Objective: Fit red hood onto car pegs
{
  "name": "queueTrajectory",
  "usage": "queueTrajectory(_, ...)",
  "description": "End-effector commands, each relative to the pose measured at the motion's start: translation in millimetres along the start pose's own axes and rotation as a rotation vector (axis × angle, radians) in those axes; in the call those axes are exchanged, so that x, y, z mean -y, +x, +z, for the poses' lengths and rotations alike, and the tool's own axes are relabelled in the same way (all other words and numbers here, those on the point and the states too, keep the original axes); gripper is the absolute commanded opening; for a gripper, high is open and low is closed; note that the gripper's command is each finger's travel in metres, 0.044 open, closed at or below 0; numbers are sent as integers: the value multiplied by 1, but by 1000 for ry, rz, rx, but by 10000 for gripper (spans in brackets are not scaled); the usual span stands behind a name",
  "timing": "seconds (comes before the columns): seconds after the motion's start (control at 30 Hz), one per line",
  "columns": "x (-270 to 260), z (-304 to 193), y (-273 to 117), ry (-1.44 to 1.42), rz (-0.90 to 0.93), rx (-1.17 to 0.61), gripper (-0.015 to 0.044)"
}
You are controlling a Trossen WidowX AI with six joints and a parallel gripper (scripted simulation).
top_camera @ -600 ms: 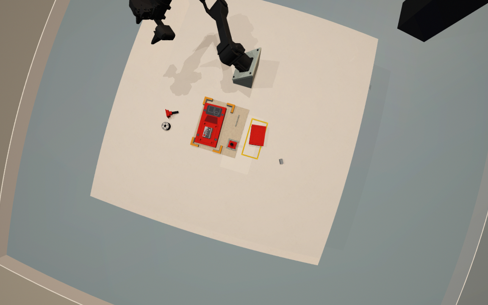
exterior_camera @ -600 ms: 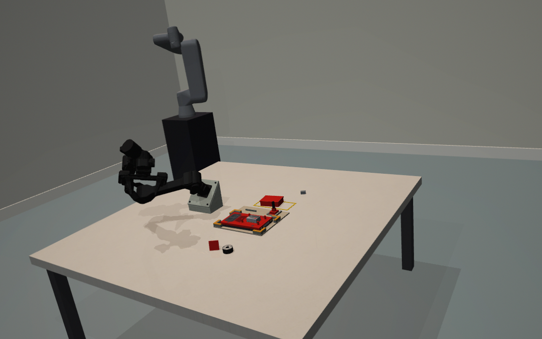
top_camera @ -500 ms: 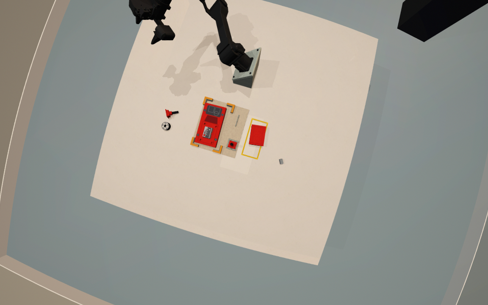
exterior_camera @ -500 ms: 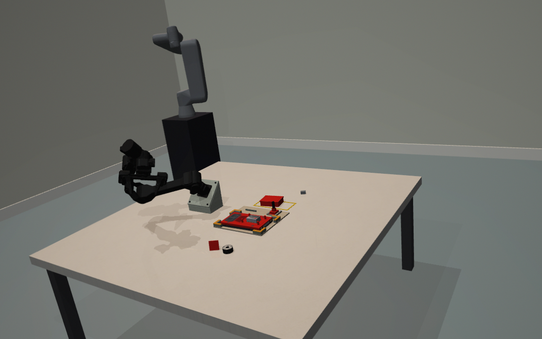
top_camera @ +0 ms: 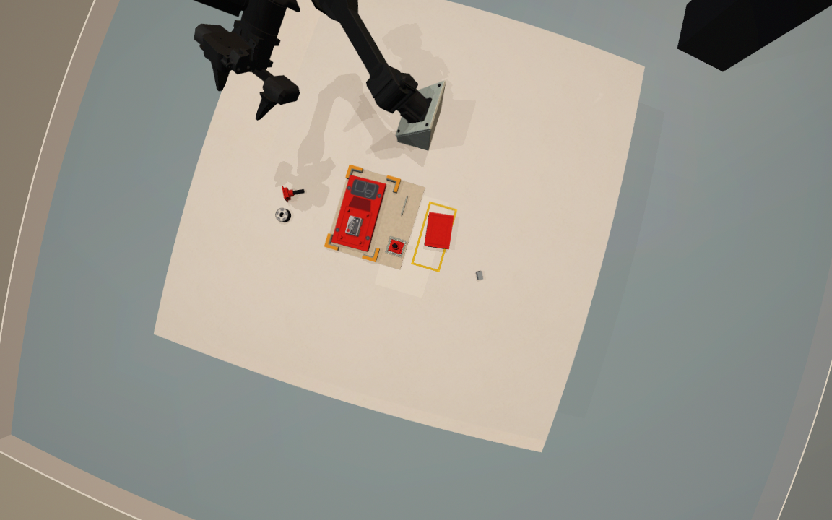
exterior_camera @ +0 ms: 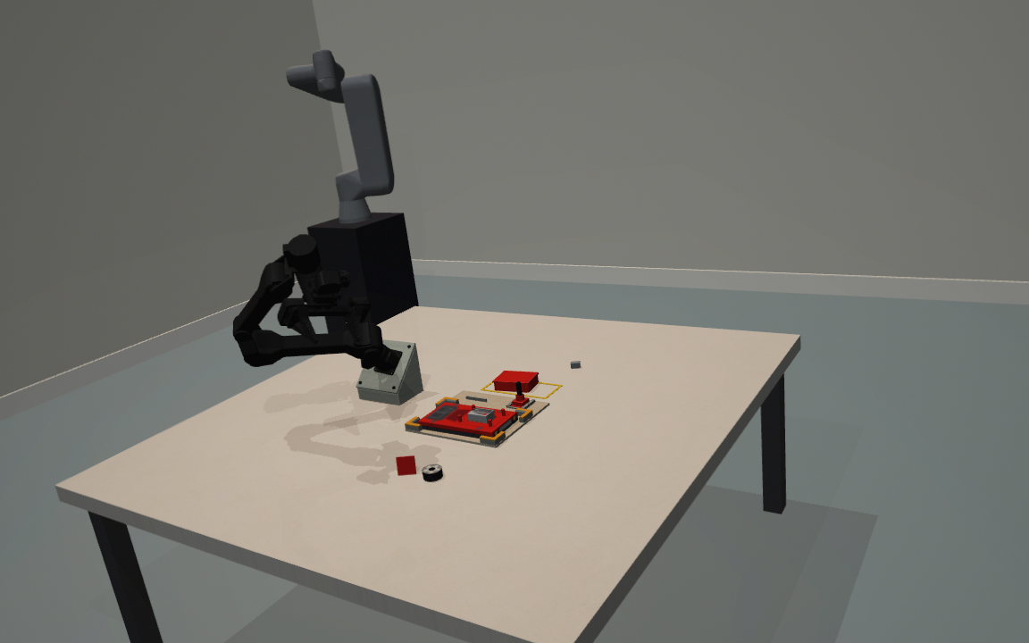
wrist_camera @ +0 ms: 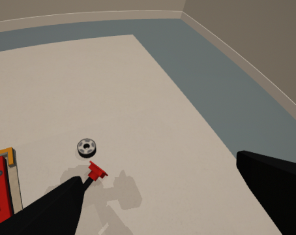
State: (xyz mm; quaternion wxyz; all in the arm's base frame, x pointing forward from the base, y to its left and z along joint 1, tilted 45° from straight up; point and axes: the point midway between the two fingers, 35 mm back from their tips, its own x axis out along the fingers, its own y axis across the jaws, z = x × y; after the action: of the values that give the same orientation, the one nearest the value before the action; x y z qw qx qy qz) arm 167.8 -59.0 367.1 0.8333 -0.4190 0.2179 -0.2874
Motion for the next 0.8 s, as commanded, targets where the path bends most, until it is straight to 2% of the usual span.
queueTrajectory(0.0, -25, 22, 4, 0, 65, 11, 440)
queueTrajectory(0.43, -154, 81, 22, -29, 316, -75, 440)
queueTrajectory(0.77, -279, 81, 27, -125, 462, -258, 440)
